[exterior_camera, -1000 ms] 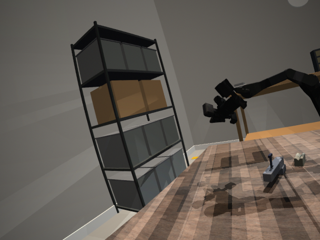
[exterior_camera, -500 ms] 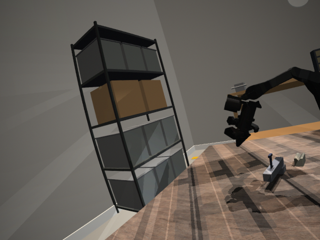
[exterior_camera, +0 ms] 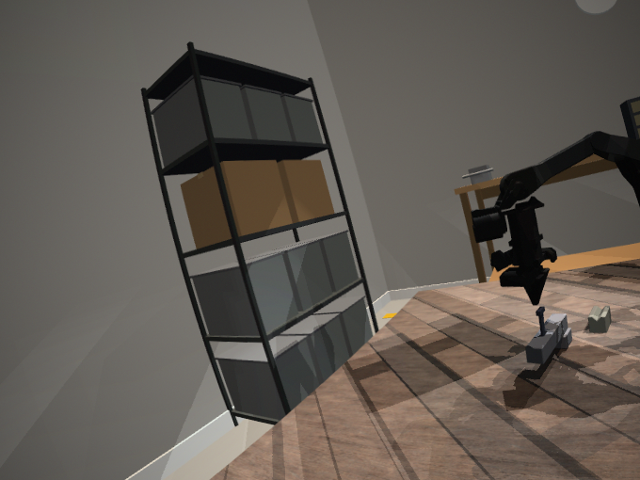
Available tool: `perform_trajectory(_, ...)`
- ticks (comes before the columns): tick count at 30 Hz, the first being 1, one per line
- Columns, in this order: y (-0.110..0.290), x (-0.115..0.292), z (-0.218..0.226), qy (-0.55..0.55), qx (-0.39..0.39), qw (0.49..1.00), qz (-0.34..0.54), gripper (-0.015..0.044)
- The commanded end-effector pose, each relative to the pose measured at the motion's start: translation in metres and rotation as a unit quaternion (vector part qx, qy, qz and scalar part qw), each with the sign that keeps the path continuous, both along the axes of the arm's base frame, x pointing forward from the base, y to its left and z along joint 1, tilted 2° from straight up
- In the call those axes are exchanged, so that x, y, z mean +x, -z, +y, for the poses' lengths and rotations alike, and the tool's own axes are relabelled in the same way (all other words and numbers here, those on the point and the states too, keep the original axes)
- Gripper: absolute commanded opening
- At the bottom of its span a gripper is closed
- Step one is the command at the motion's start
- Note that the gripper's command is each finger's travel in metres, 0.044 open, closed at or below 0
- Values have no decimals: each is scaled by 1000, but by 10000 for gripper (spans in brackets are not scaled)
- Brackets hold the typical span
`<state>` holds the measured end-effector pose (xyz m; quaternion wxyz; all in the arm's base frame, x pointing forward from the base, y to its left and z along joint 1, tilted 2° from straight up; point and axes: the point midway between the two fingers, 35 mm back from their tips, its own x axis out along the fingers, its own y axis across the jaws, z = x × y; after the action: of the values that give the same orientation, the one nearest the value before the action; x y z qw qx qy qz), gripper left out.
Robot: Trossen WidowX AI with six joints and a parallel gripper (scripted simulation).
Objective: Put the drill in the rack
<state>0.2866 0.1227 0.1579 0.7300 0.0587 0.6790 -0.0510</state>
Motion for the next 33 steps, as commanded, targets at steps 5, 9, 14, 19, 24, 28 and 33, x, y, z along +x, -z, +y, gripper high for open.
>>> perform_trajectory(5, 3, -3, 0, -4, 2, 1000, 7, 0)
perform_trajectory(9, 7, -6, 0, -6, 3, 1000, 10, 0)
perform_trajectory(14, 12, -9, 1, -7, 3, 1000, 12, 0)
perform_trajectory(19, 14, -9, 0, -7, 3, 1000, 12, 0)
perform_trajectory(24, 16, -6, 0, -7, 3, 1000, 12, 0)
perform_trajectory(28, 18, -5, -1, -7, 3, 1000, 12, 0)
perform_trajectory(33, 19, -4, -1, -7, 3, 1000, 12, 0)
